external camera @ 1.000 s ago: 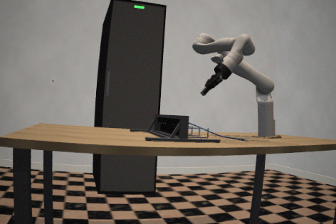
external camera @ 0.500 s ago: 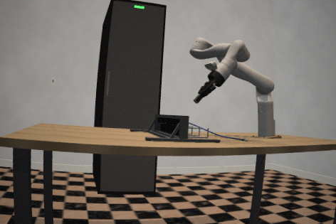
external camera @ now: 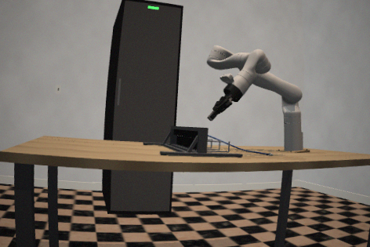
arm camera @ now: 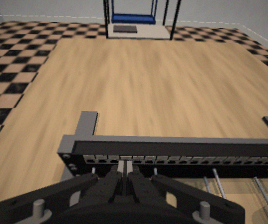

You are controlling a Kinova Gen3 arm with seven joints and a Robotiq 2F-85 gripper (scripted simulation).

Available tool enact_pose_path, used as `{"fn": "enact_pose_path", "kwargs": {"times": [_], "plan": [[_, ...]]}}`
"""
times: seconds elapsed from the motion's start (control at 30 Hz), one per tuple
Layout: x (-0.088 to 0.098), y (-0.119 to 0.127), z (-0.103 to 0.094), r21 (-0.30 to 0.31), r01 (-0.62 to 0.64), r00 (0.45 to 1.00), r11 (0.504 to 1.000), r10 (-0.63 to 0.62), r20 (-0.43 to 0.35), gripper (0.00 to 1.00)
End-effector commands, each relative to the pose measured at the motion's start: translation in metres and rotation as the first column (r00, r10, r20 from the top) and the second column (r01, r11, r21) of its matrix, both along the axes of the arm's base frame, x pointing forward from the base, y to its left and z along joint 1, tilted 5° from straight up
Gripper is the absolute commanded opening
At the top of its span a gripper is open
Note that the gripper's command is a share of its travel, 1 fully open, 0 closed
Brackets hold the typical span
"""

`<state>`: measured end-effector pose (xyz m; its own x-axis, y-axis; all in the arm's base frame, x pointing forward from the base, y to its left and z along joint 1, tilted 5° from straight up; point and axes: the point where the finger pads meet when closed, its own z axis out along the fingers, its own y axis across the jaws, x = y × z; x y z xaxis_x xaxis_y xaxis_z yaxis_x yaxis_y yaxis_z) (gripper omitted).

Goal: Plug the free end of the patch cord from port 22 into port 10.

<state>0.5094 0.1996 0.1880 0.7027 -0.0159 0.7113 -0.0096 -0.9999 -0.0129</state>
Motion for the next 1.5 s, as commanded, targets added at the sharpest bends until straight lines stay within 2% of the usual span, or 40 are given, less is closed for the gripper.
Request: {"fn": "enact_pose_path", "kwargs": {"times": [0.0,1.47], "plan": [[0.0038,0.0023,-0.0038,-0.001,-0.006,1.0,1.0,0.006,-0.002,0.0],[0.0093,0.0022,-0.0078,-0.011,-0.013,1.0,1.0,0.012,-0.002,0.0]]}}
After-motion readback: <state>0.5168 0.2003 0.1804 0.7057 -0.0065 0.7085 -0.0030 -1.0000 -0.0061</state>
